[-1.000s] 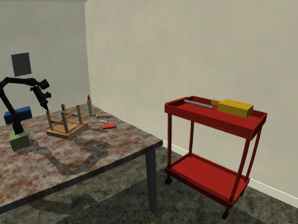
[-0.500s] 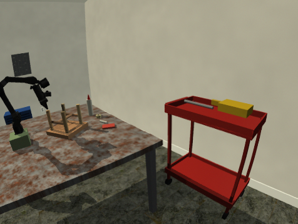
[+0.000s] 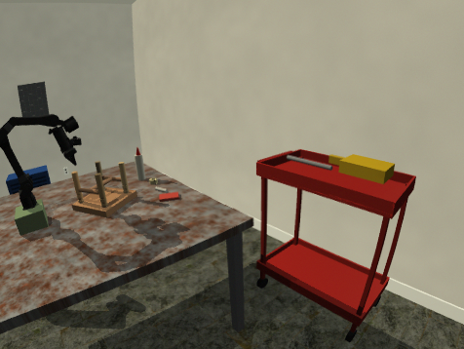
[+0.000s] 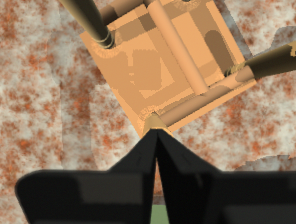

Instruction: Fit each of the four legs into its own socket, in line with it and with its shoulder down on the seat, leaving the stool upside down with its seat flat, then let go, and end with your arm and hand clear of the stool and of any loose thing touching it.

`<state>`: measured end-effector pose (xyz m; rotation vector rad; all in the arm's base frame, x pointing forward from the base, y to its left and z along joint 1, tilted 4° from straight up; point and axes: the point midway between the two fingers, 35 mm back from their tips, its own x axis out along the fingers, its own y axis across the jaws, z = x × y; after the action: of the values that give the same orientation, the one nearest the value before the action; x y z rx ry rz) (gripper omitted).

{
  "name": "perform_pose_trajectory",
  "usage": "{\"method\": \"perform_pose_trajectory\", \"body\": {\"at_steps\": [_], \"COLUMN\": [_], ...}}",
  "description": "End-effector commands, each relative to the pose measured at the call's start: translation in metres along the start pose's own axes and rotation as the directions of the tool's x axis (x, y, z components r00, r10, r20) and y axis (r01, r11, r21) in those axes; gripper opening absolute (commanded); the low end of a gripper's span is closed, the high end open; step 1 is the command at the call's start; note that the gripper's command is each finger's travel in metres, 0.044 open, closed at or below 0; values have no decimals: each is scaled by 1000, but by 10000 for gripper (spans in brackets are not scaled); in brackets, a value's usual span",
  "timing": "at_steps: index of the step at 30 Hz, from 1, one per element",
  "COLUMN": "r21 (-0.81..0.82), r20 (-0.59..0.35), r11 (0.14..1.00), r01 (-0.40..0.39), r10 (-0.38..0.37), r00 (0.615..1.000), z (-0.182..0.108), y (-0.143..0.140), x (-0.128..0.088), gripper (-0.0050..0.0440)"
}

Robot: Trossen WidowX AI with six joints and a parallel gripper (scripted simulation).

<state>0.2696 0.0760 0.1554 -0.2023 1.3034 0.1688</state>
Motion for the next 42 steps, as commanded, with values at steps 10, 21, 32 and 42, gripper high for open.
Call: {"method": "perform_pose_trajectory", "body": {"at_steps": [10,21,32,42], "r21": [-141,-201,-201,-201], "r20": [-33,-49,-49,-49], "r11": [989,978,978,978], "r01": [-40,-57,-57,-57], "r10": [36,48,48,48], "r00": [999,998,998,998], "z": [100,135,126,123], "y": [55,87,87,87], "x": [15,35,61,73], "gripper": [0,0,0,0]}}
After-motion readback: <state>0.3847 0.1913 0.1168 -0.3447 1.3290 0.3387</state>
